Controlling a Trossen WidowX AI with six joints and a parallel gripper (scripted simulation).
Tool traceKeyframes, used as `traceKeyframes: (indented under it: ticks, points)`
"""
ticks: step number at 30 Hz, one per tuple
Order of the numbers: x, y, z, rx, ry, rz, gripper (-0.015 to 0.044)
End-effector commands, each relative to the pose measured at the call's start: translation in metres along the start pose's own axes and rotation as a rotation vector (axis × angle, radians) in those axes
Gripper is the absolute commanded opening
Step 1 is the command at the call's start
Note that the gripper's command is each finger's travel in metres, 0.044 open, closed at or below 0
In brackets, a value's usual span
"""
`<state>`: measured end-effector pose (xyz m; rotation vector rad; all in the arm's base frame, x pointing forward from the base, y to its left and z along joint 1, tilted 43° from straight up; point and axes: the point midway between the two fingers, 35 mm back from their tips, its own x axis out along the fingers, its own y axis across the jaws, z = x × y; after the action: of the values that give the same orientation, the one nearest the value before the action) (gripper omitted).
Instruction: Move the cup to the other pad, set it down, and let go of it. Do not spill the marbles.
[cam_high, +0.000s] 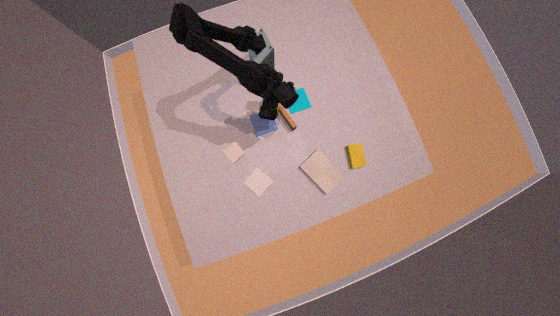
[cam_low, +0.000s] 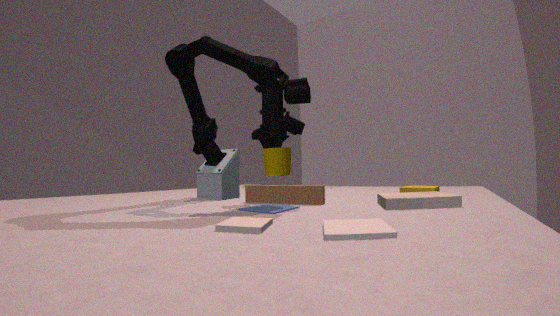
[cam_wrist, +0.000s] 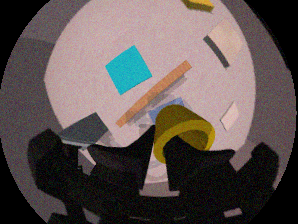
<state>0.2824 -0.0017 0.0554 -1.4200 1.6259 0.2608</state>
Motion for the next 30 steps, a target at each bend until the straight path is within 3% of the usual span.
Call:
traceKeyframes:
  ticks: [1,30]
  points:
    - [0.001,0.009,0.007,-0.001,0.001,0.007,0.0000]
    - [-0.002,0.063,0.058,-0.001,-0.002,0.009,0.0000]
